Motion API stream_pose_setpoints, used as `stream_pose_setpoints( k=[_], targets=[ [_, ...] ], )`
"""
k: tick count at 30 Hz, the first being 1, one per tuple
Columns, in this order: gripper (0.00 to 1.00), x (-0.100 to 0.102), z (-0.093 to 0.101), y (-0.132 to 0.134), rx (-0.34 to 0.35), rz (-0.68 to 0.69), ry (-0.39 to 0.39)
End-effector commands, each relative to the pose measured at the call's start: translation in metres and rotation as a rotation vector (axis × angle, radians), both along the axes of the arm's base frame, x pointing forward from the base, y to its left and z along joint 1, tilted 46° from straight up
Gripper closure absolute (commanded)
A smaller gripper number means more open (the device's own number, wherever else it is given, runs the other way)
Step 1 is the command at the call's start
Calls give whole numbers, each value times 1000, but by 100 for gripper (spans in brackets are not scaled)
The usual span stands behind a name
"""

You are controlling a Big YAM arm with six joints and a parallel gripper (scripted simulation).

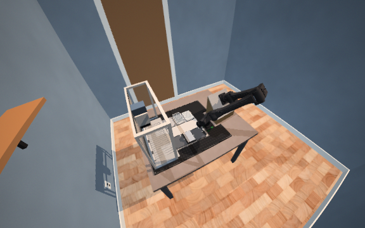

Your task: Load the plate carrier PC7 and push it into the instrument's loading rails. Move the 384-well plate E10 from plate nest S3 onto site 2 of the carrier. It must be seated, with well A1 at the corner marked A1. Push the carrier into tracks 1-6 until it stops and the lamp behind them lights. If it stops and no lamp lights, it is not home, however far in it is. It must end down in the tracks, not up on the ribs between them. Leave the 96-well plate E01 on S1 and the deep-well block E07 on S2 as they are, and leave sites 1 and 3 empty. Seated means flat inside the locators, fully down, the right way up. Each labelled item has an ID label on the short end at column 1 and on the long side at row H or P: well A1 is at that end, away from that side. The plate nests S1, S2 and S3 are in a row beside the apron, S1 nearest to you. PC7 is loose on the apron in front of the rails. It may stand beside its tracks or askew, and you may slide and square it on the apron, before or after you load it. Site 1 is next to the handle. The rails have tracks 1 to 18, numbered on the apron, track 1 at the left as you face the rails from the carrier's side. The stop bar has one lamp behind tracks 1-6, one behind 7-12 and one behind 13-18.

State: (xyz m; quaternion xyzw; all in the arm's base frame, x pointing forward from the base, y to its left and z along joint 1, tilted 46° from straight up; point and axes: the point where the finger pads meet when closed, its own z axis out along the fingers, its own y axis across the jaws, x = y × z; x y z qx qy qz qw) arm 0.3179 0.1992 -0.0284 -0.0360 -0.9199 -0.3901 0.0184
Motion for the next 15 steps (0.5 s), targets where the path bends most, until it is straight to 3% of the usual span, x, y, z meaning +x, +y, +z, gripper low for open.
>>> stream_pose_setpoints(
  k=[1,8,10,15],
  targets=[
    [20,2,-5,-4,-4,-25,5],
    [20,-1,-10,7,-3,-5,2],
    [20,6,-3,3,2,-14,-16],
    [20,5,-9,1,-2,-26,-1]
  ],
)
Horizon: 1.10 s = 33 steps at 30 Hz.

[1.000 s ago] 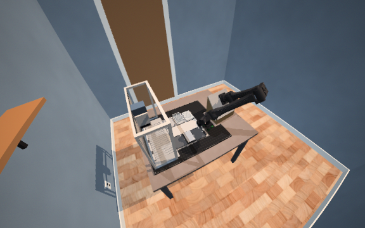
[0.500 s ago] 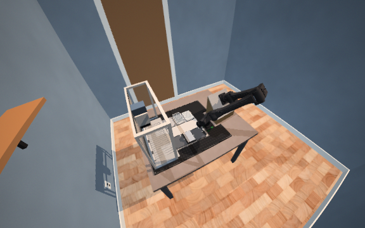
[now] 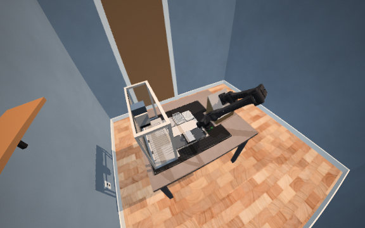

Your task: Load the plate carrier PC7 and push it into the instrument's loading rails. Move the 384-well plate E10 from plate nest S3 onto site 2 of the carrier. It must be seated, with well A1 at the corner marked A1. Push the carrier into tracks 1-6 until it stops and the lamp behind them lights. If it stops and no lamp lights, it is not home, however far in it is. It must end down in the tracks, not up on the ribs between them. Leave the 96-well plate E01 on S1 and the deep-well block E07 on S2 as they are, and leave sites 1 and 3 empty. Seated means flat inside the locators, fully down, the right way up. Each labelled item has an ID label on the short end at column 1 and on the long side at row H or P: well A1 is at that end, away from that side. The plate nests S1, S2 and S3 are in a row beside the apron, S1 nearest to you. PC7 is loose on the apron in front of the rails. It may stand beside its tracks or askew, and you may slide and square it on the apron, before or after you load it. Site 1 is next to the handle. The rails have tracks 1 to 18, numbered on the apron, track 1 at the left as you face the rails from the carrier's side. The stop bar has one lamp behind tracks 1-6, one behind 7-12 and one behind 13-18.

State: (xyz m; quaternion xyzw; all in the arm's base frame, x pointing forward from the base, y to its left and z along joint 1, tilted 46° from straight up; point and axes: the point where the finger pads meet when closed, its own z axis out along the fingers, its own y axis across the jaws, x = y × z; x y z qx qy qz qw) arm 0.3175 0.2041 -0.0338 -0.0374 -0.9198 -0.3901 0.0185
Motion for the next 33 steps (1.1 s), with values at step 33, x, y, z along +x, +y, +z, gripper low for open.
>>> stream_pose_setpoints(
  k=[33],
  targets=[
    [20,23,-1,-9,-1,-22,-8]
  ],
)
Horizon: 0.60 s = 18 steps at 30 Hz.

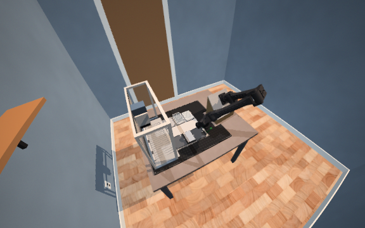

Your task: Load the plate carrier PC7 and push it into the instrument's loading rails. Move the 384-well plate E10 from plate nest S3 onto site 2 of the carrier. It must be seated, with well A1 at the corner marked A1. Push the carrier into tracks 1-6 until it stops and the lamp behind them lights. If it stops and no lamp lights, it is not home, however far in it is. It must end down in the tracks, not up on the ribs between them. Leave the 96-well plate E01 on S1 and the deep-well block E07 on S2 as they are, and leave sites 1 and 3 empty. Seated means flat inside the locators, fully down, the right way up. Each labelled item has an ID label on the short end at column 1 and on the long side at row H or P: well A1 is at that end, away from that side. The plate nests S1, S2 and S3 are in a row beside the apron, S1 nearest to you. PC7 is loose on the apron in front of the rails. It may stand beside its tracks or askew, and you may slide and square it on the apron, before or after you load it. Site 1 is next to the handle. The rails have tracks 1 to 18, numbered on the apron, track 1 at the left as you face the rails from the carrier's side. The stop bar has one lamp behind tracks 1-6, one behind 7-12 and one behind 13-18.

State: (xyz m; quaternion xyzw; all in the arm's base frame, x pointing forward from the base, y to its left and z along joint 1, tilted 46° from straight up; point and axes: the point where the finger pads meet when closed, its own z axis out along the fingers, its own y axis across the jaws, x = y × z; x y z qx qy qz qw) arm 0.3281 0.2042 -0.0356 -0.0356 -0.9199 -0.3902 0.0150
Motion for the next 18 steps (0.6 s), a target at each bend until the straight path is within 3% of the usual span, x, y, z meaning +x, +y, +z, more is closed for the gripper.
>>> stream_pose_setpoints(
  k=[1,18],
  targets=[
    [20,13,0,-9,-1,-23,0],
    [20,19,0,-10,-2,-22,-2]
  ],
)
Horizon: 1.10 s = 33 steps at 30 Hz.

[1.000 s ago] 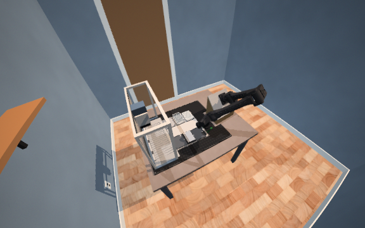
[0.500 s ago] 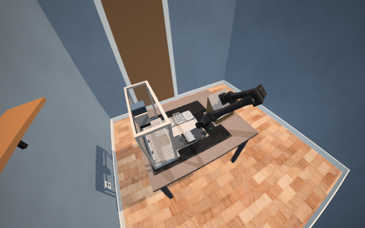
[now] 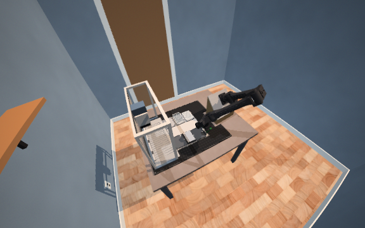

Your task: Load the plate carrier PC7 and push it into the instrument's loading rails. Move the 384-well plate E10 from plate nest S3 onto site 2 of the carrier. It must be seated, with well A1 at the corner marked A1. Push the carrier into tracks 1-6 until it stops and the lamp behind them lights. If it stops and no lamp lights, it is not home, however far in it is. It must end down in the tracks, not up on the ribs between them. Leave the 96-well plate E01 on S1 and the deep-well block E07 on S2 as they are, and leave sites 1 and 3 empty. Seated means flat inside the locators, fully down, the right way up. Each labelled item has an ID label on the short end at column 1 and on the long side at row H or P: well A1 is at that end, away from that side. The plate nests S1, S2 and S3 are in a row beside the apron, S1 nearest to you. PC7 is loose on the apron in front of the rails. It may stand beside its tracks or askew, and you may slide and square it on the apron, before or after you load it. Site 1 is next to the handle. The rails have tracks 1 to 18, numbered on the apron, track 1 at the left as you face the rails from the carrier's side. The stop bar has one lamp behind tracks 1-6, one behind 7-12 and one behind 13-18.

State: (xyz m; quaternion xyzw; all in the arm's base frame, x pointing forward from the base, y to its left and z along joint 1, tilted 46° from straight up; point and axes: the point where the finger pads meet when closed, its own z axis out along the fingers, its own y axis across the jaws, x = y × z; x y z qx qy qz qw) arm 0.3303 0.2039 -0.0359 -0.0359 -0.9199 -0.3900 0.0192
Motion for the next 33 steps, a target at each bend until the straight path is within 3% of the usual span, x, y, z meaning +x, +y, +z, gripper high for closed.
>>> stream_pose_setpoints(
  k=[1,33],
  targets=[
    [20,17,0,-9,-2,-25,-10],
    [20,30,0,-12,-3,-25,-17]
  ],
)
